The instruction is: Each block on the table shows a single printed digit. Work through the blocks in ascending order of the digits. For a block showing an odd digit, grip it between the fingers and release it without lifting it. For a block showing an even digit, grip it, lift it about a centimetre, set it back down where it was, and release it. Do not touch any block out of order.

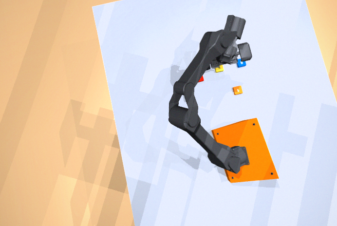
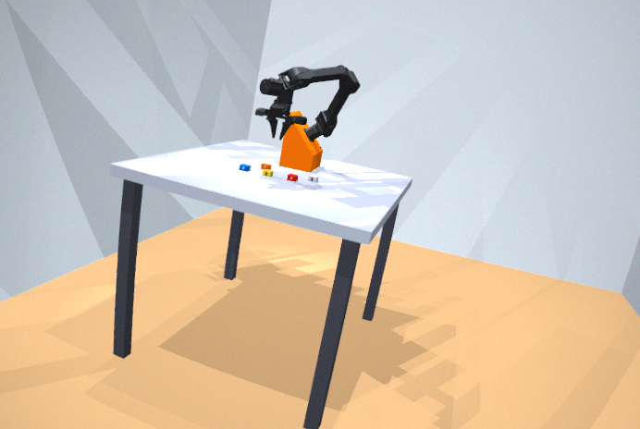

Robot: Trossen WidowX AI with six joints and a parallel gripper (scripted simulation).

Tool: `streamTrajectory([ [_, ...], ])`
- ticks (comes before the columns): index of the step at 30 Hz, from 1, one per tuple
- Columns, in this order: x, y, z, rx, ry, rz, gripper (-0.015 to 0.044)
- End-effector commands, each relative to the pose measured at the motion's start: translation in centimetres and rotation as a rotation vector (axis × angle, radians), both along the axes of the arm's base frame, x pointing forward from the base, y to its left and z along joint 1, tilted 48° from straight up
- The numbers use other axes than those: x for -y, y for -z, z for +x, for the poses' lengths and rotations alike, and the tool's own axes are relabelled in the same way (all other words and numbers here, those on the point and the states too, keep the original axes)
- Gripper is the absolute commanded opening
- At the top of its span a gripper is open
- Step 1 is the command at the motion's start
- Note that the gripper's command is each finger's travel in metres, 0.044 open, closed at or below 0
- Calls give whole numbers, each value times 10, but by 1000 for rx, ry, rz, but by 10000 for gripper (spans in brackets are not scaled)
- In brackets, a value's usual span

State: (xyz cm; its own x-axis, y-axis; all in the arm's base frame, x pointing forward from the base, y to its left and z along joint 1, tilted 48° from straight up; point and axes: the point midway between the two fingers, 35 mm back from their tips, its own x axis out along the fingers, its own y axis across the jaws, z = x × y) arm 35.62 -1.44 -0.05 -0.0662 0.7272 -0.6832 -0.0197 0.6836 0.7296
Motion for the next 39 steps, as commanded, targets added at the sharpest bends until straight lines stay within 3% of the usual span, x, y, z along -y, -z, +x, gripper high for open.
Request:
streamTrajectory([
  [1, 36, 50, 10, -9, -7, 2, 120],
  [5, 64, 91, 11, -7, -10, 9, 120],
  [10, 65, 93, 10, -7, -10, 10, 120],
  [16, 7, 146, 5, -7, -10, 13, 278],
  [21, 5, 148, 4, -7, -10, 14, 400],
  [39, -15, 165, 2, -7, -10, 15, 400],
])
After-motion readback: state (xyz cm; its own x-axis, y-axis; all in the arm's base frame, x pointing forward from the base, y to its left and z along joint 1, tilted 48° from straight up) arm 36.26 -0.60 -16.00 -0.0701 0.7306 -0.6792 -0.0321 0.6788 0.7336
